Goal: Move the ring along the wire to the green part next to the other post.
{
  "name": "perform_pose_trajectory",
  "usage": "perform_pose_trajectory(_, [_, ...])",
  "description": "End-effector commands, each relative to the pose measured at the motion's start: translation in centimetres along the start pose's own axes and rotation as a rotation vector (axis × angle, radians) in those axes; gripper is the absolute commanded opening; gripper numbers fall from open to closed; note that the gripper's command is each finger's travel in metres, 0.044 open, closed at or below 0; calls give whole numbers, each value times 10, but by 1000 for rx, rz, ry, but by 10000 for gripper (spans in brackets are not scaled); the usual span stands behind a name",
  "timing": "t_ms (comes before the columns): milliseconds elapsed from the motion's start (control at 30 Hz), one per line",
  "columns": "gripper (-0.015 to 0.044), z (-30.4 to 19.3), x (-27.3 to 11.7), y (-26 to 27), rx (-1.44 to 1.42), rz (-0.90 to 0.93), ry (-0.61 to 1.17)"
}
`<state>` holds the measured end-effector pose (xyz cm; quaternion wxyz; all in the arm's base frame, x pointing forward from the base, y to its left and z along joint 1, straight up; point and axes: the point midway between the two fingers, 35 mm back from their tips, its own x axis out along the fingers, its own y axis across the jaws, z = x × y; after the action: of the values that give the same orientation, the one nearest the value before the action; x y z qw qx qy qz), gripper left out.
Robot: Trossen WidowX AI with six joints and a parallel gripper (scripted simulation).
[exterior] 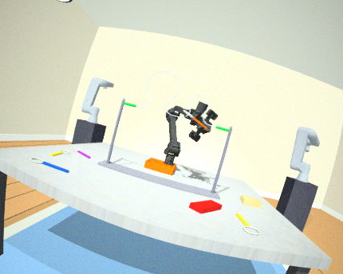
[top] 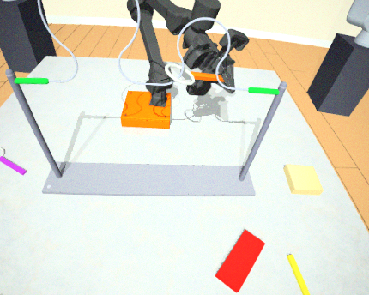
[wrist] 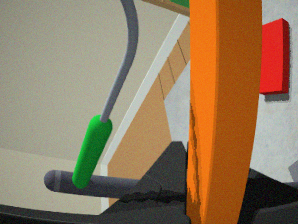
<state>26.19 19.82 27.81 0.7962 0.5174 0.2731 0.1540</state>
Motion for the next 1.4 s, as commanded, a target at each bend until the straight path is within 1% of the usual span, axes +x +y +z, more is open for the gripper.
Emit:
perform_pose_trajectory(0, [-150, 0, -2, 15, 78, 48, 15])
perform_pose_trajectory(433, [-150, 10, -14, 62, 348, 202, 48])
perform_pose_trajectory(833, [-150, 27, -28, 94, 543, 314, 73])
perform_pose_trajectory(1067, [-150, 35, -33, 103, 588, 340, 79])
perform_pose_trajectory(1367, [-150, 38, -35, 105, 553, 320, 74])
